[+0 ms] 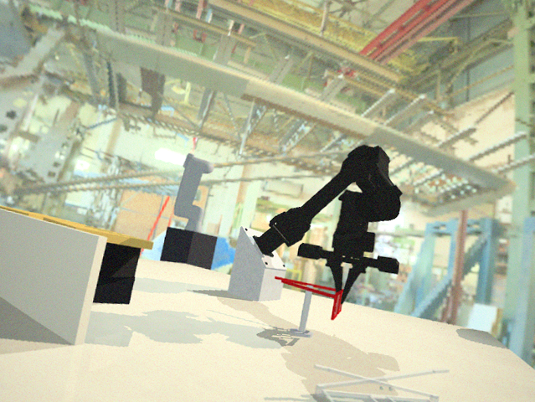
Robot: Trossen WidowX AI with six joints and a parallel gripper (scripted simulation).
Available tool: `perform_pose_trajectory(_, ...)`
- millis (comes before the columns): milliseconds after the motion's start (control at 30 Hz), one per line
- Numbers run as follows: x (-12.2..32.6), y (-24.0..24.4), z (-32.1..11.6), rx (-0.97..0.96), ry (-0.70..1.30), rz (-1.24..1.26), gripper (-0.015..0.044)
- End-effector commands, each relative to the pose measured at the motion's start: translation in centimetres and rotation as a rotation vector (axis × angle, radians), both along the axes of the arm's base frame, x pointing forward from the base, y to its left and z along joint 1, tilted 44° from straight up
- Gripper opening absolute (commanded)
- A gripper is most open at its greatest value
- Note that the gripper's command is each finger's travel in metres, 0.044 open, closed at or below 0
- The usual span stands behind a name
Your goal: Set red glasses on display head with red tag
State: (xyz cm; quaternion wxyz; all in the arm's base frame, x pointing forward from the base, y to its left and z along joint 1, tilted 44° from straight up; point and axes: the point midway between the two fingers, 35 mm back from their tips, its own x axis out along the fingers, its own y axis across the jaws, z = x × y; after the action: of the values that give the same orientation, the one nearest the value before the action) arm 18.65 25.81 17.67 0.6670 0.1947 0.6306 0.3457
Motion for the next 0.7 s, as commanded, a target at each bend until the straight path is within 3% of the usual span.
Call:
perform_pose_trajectory(0,-0.4,0.1,0.3,0.004,-0.005,0.001,0.0000)
perform_pose_trajectory(667,-1.7,0.5,0.7,0.005,-0.004,0.001,0.0000)
